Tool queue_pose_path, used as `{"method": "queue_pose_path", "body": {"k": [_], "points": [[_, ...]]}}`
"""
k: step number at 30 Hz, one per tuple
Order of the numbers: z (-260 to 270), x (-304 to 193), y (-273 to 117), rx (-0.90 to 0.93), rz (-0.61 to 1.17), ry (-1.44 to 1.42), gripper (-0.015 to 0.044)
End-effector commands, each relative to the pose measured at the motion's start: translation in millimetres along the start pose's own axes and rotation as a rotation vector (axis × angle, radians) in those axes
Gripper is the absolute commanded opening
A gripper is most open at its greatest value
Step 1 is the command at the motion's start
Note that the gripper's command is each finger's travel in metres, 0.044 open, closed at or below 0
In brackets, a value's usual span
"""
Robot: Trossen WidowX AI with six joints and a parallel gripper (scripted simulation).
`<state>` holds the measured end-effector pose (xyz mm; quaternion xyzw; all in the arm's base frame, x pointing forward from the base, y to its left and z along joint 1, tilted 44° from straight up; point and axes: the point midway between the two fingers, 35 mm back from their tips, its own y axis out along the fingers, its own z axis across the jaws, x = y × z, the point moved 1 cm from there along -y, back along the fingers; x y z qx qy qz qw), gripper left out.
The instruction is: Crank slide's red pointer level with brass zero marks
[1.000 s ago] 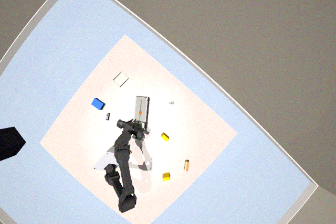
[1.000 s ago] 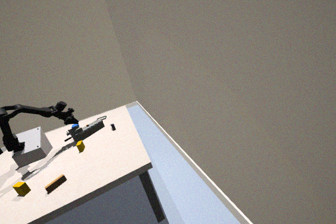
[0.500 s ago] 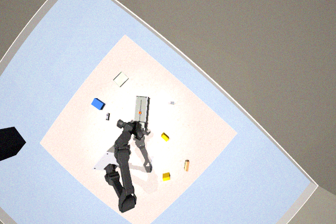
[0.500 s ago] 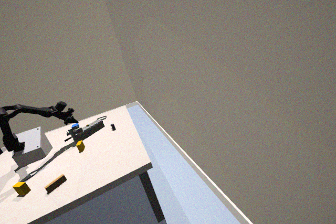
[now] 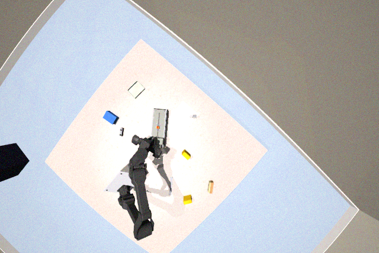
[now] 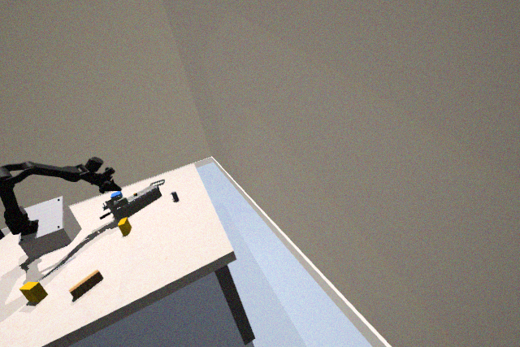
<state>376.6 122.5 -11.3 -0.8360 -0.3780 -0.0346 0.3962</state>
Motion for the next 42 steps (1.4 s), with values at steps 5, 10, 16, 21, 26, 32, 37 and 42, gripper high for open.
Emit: {"method": "queue_pose_path", "body": {"k": [5, 10, 16, 21, 26, 32, 37, 42], "points": [[-0.1, 0.0, 0.0, -0.001, 0.0, 0.0, 0.0236], [-0.1, 0.0, 0.0, -0.001, 0.0, 0.0, 0.0367], [-0.1, 0.0, 0.0, -0.001, 0.0, 0.0, 0.0387], [-0.1, 0.0, 0.0, -0.001, 0.0, 0.0, 0.0256], [-0.1, 0.0, 0.0, -0.001, 0.0, 0.0, 0.0125], [-0.1, 0.0, 0.0, -0.001, 0.0, 0.0, 0.0], [-0.1, 0.0, 0.0, -0.001, 0.0, 0.0, 0.0], [0.0, 0.0, 0.0, 0.0, 0.0, 0.0, 0.0]]}}
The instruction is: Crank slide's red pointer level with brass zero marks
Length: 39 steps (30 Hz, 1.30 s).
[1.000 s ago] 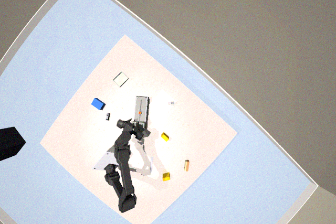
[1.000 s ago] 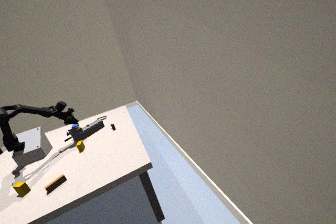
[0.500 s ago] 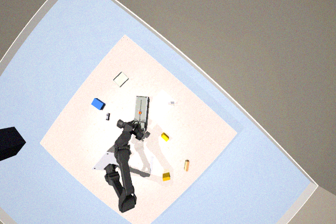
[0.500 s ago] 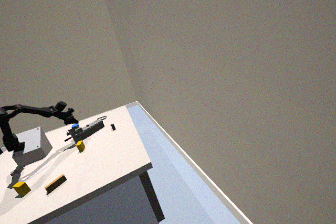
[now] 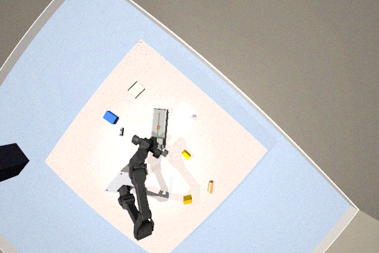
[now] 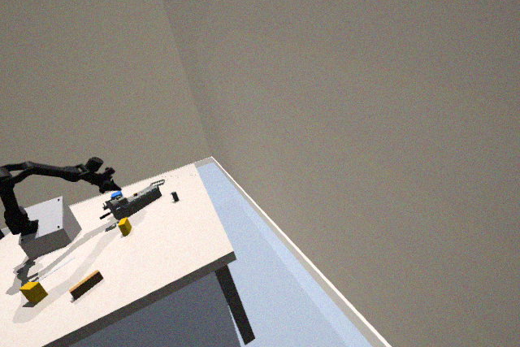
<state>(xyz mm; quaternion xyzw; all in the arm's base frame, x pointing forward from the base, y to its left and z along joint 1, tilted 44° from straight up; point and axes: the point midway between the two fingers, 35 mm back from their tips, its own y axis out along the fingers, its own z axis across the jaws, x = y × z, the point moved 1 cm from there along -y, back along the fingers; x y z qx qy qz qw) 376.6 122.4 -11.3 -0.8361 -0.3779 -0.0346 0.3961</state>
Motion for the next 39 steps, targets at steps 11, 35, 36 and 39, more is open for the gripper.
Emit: {"method": "queue_pose_path", "body": {"k": [11, 35, 36, 39], "points": [[0.0, 0.0, 0.0, 0.0, 0.0, 0.0, 0.0105], [0.0, 0.0, 0.0, 0.0, 0.0, 0.0, 0.0177], [0.0, 0.0, 0.0, 0.0, 0.0, 0.0, 0.0151], [0.0, 0.0, 0.0, 0.0, 0.0, 0.0, 0.0073]]}}
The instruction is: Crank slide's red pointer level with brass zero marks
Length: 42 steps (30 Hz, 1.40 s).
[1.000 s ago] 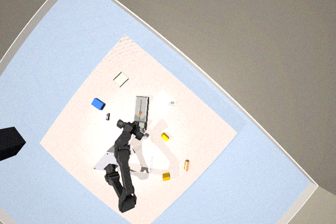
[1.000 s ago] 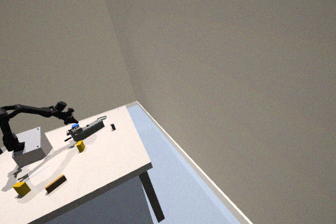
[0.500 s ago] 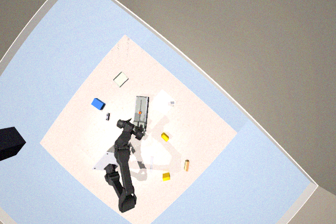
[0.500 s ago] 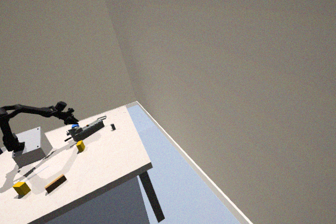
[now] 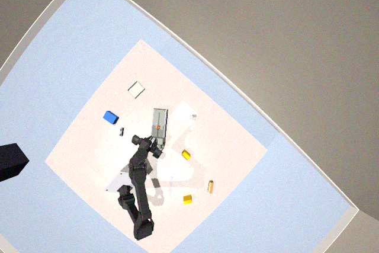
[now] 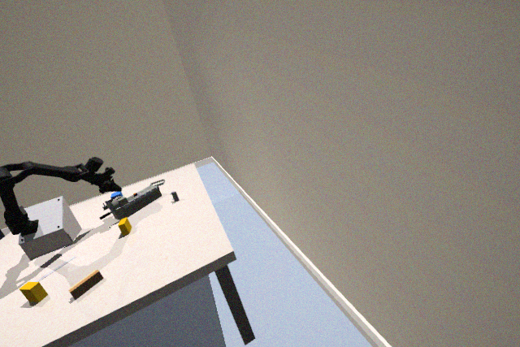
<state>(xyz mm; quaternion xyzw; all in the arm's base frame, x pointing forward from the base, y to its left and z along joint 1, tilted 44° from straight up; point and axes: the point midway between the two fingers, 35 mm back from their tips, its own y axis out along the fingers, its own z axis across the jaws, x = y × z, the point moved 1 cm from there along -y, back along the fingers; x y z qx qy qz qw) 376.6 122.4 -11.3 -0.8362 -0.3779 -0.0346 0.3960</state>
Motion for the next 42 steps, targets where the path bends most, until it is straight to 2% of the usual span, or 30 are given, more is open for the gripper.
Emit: {"method": "queue_pose_path", "body": {"k": [1, 3, 21, 38, 39, 42], "points": [[0.0, 0.0, 0.0, 0.0, 0.0, 0.0, 0.0046], [0.0, 0.0, 0.0, 0.0, 0.0, 0.0, 0.0], [0.1, 0.0, 0.0, 0.001, 0.0, 0.0, 0.0], [0.1, 0.0, 0.0, 0.001, 0.0, 0.0, 0.044], [0.1, 0.0, 0.0, 0.001, 0.0, 0.0, 0.044], [0.1, 0.0, 0.0, 0.001, 0.0, 0.0, 0.0361]]}}
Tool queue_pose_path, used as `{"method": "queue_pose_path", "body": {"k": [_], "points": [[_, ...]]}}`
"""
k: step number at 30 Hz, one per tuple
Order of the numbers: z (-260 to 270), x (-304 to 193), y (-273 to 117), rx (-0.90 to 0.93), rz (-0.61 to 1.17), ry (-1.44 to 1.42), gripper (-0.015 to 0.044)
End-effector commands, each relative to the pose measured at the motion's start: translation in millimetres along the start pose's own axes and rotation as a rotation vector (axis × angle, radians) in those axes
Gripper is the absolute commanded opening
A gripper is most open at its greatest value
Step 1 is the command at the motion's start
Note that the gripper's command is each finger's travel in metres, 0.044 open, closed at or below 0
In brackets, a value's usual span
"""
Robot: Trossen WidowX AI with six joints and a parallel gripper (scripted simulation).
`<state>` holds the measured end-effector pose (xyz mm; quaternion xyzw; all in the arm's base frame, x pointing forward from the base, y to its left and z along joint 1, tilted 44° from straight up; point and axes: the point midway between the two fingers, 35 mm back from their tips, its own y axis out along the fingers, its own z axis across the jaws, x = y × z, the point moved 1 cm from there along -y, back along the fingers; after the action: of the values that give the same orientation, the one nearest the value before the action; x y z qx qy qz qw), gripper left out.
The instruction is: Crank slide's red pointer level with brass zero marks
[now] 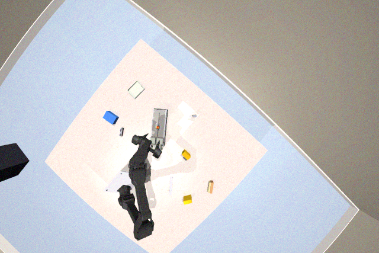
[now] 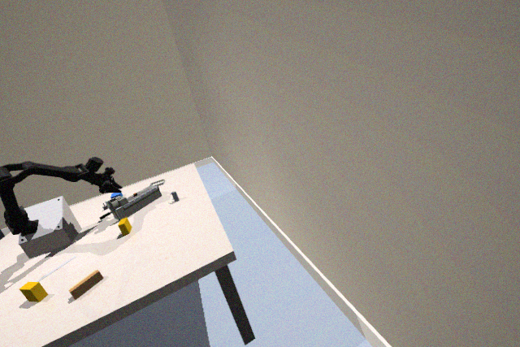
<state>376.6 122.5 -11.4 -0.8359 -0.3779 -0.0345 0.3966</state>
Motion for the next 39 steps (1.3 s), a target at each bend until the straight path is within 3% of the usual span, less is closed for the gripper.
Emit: {"method": "queue_pose_path", "body": {"k": [1, 14, 32, 39], "points": [[0.0, 0.0, 0.0, 0.0, 0.0, 0.0, 0.0335], [0.0, 0.0, 0.0, 0.0, 0.0, 0.0, 0.0], [0.0, 0.0, 0.0, 0.0, 0.0, 0.0, 0.0], [0.0, 0.0, 0.0, 0.0, 0.0, 0.0, 0.0184]]}}
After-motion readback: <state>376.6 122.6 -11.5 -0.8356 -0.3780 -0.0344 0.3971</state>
